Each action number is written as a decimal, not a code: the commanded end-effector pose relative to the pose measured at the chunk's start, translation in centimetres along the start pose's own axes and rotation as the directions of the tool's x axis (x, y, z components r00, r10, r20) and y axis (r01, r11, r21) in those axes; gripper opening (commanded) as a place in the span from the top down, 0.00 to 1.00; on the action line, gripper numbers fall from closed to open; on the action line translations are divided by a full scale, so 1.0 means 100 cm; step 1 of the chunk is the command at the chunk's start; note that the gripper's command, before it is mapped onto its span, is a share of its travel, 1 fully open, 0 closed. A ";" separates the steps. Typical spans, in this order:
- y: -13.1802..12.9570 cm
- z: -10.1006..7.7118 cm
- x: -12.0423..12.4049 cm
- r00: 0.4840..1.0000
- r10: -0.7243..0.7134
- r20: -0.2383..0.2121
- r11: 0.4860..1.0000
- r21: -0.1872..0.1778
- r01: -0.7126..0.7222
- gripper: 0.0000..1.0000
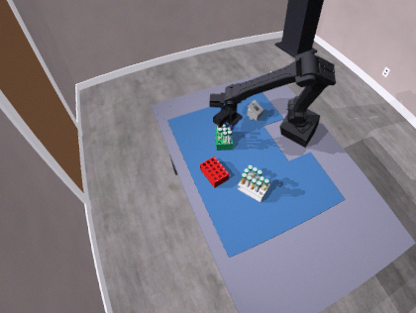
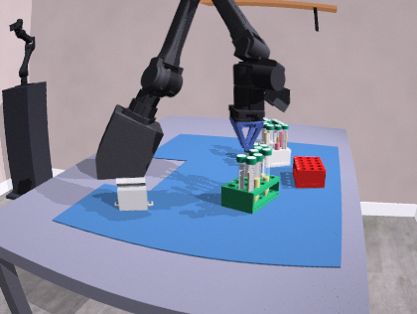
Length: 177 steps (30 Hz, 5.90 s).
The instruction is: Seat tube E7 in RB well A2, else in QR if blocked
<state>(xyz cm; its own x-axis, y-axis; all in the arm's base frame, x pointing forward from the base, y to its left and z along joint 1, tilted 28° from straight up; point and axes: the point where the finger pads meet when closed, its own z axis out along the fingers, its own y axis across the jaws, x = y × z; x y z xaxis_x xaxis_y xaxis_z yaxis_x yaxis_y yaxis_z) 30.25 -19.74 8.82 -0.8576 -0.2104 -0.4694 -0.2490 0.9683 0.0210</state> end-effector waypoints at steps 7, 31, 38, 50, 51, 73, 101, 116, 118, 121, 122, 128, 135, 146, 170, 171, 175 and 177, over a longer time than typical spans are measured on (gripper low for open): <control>0.001 0.007 0.003 1.000 0.006 0.000 1.000 0.000 -0.006 0.70; 0.000 0.007 0.004 1.000 0.006 0.001 1.000 0.002 -0.006 1.00; 0.000 0.007 0.004 1.000 0.006 0.001 1.000 0.002 -0.006 1.00; -0.014 -0.026 -0.014 0.999 -0.020 0.028 0.999 0.045 0.019 1.00; -0.015 -0.028 -0.014 0.999 -0.019 0.028 0.999 0.046 0.017 1.00; -0.018 -0.047 -0.020 0.999 -0.022 0.029 0.999 0.047 0.021 1.00; -0.020 -0.075 -0.021 0.999 -0.022 0.028 0.998 0.051 0.021 1.00; -0.020 -0.085 -0.019 1.000 -0.017 0.023 0.999 0.045 0.016 1.00; -0.018 -0.087 -0.022 0.999 -0.027 0.025 0.999 0.046 0.025 1.00; -0.018 -0.087 -0.022 0.999 -0.025 0.025 0.999 0.044 0.024 1.00; -0.018 -0.087 -0.022 0.999 -0.025 0.025 0.999 0.044 0.024 1.00; -0.018 -0.089 -0.019 0.999 -0.021 0.026 0.999 0.050 0.019 1.00; 0.006 -0.076 0.007 1.000 0.000 0.006 1.000 0.012 0.000 1.00; 0.018 -0.076 0.018 1.000 0.000 0.005 1.000 0.012 0.000 1.00; 0.037 -0.090 -0.019 0.999 -0.023 0.027 0.999 0.041 0.022 1.00; 0.038 -0.090 -0.022 0.999 -0.024 0.029 0.999 0.042 0.023 1.00; 0.040 -0.085 -0.027 1.000 -0.018 0.023 0.999 0.032 0.017 1.00; 0.043 -0.090 -0.036 0.999 -0.028 0.037 0.999 0.048 0.026 1.00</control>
<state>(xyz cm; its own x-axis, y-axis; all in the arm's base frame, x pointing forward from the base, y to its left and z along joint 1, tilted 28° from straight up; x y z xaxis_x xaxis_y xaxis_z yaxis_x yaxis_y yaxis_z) 26.10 -15.32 14.78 -0.8600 -0.2258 -0.4576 -0.2663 0.9636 0.0249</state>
